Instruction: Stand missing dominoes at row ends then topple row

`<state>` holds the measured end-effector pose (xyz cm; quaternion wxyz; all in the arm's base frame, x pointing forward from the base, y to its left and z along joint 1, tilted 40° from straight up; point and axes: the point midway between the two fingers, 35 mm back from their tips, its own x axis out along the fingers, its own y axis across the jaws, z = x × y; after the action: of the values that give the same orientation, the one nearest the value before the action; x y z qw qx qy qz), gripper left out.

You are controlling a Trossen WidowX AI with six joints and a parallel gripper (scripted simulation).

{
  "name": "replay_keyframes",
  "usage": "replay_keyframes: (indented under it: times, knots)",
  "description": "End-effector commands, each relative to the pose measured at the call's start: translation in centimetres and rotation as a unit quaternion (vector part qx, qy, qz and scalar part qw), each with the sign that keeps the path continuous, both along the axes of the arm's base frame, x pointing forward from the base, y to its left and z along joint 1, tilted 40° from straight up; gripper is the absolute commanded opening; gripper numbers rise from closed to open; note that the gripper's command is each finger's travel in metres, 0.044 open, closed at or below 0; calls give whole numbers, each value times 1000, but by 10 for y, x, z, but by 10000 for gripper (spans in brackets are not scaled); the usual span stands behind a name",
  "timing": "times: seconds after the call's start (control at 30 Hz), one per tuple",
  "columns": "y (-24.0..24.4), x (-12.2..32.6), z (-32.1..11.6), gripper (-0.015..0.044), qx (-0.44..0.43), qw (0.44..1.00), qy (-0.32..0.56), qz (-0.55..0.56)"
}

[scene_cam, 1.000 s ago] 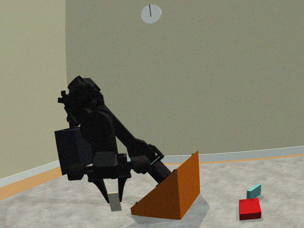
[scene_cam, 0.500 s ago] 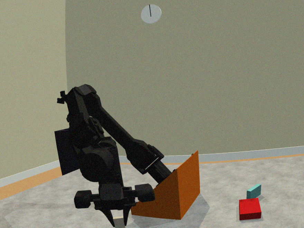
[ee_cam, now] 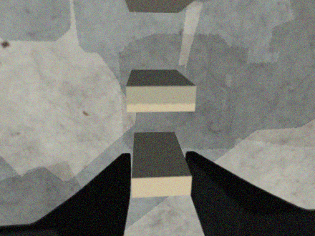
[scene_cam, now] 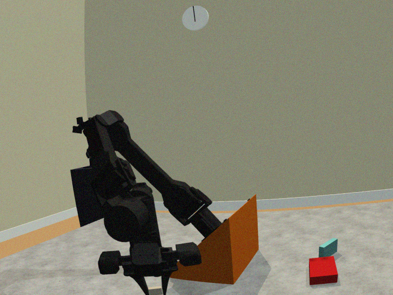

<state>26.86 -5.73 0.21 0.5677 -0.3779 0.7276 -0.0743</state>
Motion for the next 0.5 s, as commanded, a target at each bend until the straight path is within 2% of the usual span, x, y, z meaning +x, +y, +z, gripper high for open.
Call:
replay_keyframes:
  times: [0.0, 0.3, 0.47]
  knots:
    - [-1, -1, 0, 212, -3, 1000, 1, 2]
    - [-1, -1, 0, 440, -3, 1000, 1, 2]
    - [15, 6, 16, 440, 0, 1000, 1, 2]
